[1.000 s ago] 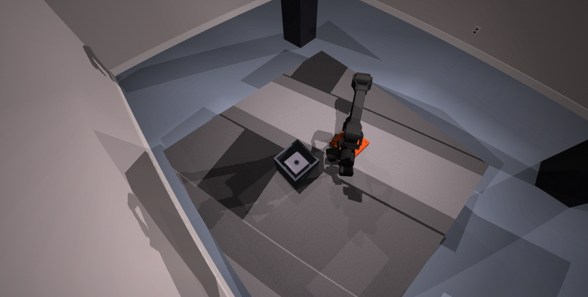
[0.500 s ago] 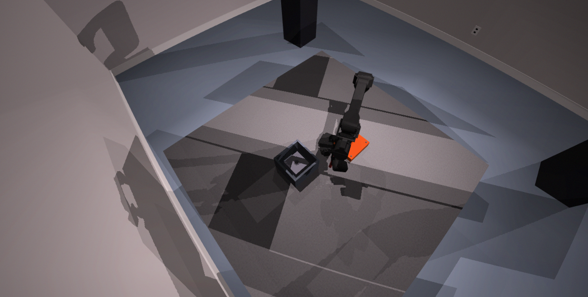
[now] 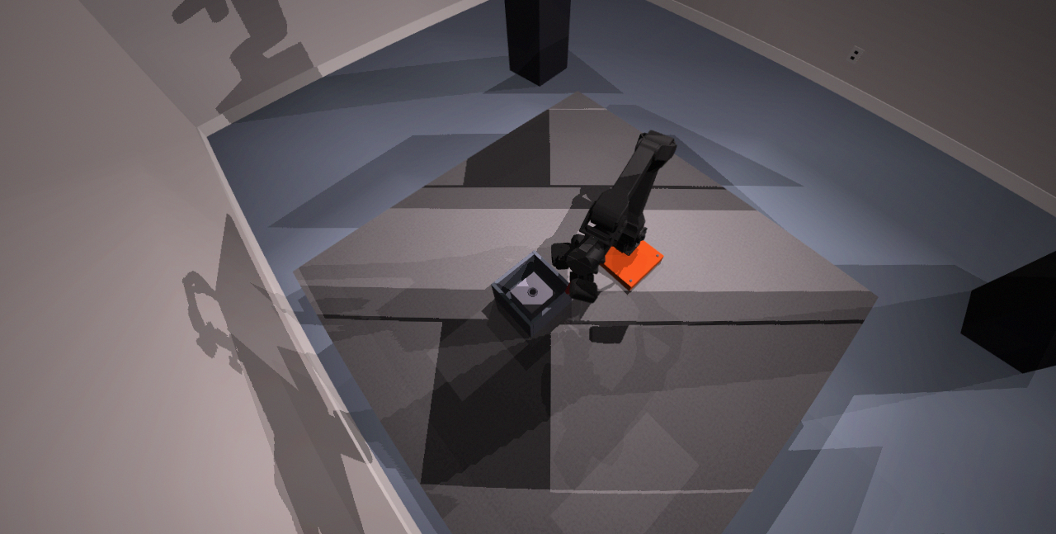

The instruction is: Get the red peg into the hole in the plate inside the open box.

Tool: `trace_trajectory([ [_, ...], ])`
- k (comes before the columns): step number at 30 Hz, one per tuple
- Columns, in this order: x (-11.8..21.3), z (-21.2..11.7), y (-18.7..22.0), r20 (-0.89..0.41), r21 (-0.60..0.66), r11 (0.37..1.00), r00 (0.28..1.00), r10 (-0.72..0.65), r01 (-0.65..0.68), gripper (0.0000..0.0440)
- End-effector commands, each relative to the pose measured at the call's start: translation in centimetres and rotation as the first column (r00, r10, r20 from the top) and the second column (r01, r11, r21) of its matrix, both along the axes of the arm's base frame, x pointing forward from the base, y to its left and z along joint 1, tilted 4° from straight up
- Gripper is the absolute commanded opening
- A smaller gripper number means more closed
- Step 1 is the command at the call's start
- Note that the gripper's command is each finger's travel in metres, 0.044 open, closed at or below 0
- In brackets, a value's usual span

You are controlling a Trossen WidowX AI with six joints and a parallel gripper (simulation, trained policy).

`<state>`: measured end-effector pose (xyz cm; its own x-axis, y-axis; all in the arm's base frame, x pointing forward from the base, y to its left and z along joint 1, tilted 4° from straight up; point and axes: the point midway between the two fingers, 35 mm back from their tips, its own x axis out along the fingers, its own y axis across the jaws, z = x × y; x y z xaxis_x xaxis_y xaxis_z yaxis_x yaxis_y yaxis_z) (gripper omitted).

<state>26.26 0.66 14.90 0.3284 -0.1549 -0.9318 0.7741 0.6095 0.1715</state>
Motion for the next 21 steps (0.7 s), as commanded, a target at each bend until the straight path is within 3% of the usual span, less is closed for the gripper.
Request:
trace_trajectory([
  [1, 0.7, 0.4, -1.0, 0.012, -0.011, 1.000, 1.000, -0.017, 0.018, 0.0000],
  [21, 4.0, -1.0, -6.8, 0.021, -0.009, 0.991, 0.991, -0.132, 0.132, 0.0004],
])
